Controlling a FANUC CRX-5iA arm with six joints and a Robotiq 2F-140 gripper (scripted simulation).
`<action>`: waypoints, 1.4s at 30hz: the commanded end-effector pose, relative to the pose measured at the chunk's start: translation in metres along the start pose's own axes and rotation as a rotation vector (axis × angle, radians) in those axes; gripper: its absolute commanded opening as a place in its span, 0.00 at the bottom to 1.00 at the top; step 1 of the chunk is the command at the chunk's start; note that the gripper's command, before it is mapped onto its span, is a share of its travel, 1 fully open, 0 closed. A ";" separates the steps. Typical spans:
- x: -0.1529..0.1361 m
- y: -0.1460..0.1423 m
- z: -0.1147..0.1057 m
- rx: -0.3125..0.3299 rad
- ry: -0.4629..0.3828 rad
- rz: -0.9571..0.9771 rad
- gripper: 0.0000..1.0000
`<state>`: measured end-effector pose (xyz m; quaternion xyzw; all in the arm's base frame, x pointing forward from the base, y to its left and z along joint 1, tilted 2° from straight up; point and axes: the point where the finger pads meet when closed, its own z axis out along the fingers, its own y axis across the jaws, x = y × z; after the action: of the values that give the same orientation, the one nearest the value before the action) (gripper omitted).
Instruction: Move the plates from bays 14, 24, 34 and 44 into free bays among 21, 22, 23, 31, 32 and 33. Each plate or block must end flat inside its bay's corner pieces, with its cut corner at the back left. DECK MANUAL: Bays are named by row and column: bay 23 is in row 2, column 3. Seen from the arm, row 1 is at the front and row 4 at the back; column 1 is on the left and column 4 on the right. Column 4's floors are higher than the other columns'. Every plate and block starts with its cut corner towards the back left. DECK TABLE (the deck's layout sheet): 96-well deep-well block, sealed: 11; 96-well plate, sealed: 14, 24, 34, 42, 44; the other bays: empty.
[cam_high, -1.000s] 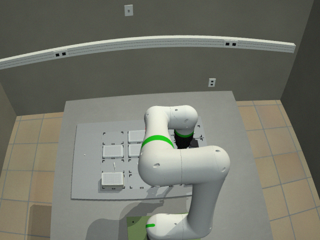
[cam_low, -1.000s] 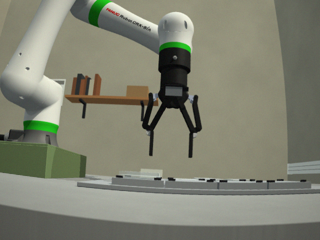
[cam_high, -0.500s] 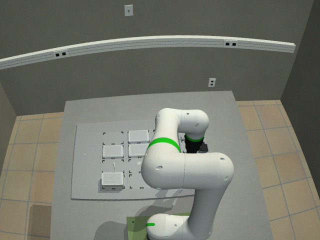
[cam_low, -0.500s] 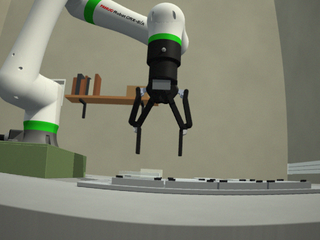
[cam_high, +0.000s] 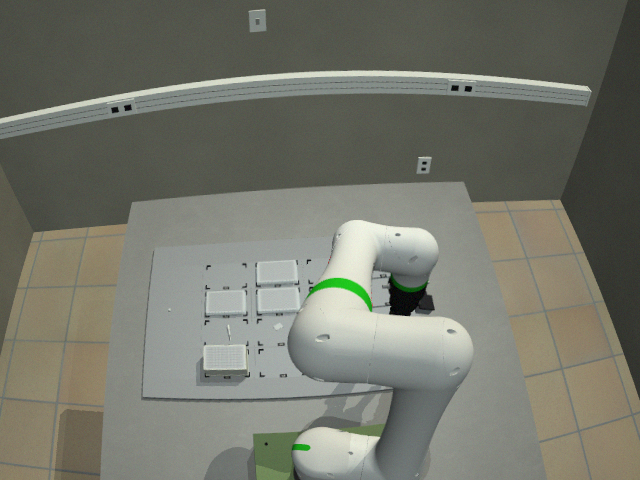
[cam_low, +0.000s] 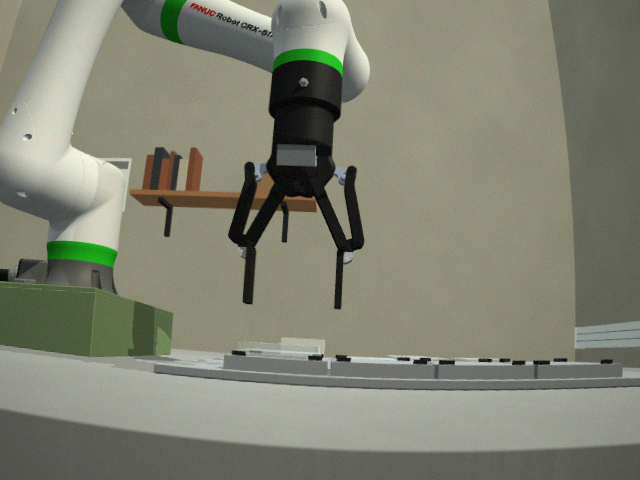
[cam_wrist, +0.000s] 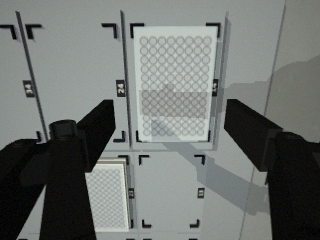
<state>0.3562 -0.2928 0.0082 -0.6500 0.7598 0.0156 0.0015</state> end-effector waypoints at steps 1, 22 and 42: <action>0.012 0.007 -0.001 0.002 0.000 -0.001 0.70; 0.012 0.007 0.014 0.002 0.000 -0.001 0.70; 0.012 0.007 0.033 0.002 0.000 -0.001 0.70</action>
<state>0.3466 -0.3024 -0.0250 -0.6502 0.7596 0.0158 0.0019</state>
